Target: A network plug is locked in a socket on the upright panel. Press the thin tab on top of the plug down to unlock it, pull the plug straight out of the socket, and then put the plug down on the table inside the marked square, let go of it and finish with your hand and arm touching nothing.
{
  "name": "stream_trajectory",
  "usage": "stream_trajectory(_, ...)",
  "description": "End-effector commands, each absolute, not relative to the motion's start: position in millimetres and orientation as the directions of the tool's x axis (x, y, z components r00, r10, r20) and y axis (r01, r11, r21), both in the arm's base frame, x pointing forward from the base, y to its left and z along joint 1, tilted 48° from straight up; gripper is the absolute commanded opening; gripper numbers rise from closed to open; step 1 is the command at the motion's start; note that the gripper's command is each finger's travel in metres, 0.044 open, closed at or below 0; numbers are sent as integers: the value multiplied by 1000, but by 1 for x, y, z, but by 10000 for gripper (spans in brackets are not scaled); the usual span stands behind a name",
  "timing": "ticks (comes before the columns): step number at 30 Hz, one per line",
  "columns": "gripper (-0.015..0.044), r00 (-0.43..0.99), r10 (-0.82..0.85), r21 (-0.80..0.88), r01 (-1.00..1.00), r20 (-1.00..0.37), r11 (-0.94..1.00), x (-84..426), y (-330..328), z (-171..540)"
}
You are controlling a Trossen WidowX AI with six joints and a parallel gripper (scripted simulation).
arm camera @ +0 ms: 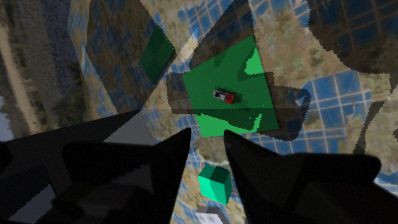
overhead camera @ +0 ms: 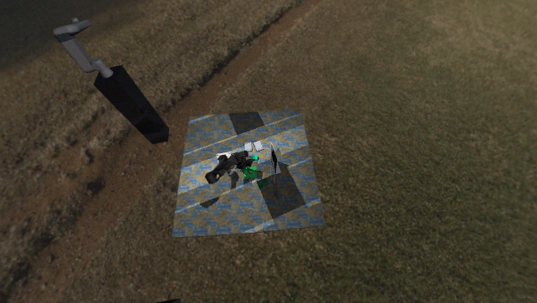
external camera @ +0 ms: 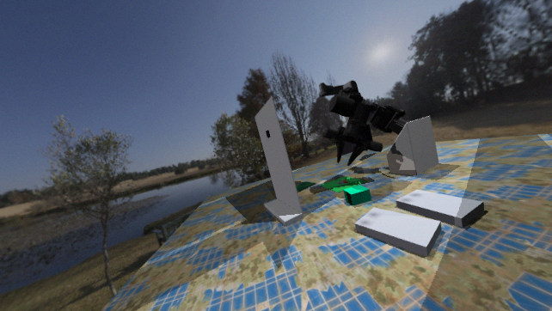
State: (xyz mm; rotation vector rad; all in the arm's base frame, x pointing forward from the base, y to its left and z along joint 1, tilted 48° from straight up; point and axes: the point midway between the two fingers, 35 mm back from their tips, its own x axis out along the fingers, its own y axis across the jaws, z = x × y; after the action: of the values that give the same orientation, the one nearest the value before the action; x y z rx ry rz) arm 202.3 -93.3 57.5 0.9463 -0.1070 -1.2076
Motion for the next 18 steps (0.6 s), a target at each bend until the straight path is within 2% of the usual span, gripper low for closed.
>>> stream_trajectory(1, 156, 402, -827, 674, 738, -393, 39, 203, -91, 61)
stream_trajectory(18, 156, 406, -830, 676, 736, -382, 49, 201, -83, 71)
